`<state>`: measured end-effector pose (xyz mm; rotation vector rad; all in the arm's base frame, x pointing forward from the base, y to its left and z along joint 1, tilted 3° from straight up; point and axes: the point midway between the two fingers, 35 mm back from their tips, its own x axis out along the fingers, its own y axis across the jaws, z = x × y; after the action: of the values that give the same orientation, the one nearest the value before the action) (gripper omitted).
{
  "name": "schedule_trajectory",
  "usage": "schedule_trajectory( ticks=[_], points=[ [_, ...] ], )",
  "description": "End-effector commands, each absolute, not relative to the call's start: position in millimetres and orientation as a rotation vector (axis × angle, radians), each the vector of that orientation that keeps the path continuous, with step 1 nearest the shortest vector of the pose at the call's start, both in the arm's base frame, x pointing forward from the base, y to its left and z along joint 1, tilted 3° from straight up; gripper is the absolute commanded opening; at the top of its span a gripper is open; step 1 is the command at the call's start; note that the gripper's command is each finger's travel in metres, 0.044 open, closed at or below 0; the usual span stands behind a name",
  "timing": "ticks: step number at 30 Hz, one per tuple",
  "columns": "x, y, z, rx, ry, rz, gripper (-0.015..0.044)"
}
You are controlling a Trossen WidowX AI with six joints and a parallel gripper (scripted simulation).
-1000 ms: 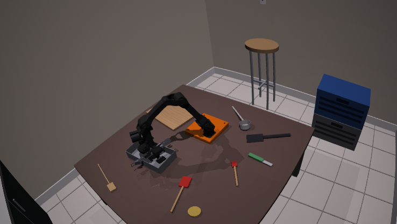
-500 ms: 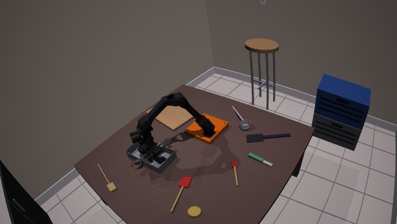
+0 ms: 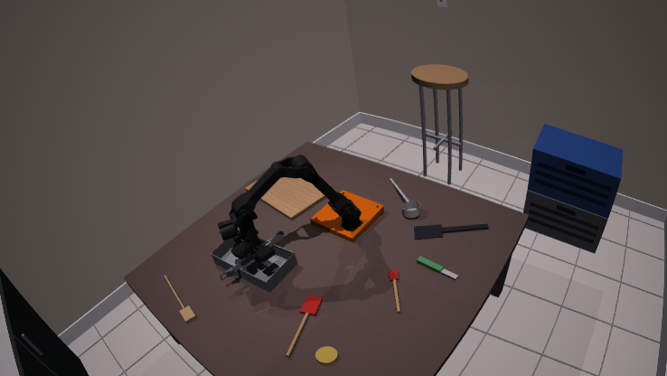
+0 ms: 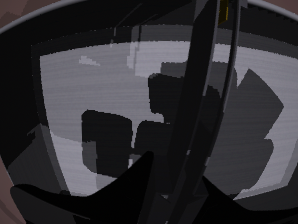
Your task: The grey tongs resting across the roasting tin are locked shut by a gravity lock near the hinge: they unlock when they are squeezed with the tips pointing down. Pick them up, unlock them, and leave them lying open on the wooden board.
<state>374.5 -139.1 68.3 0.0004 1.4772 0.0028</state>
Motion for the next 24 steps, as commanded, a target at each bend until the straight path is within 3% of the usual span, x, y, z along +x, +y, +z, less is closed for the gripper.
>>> schedule_trajectory(
  ticks=[1,9,20,24],
  points=[
    [375,-139,68,0.002,1.476,0.005,0.0038],
    [376,-139,74,0.002,1.476,0.004,-0.0150],
    [366,-140,188,0.006,1.484,0.000,-0.0150],
    [364,-140,195,0.006,1.485,0.000,-0.0150]
  ],
)
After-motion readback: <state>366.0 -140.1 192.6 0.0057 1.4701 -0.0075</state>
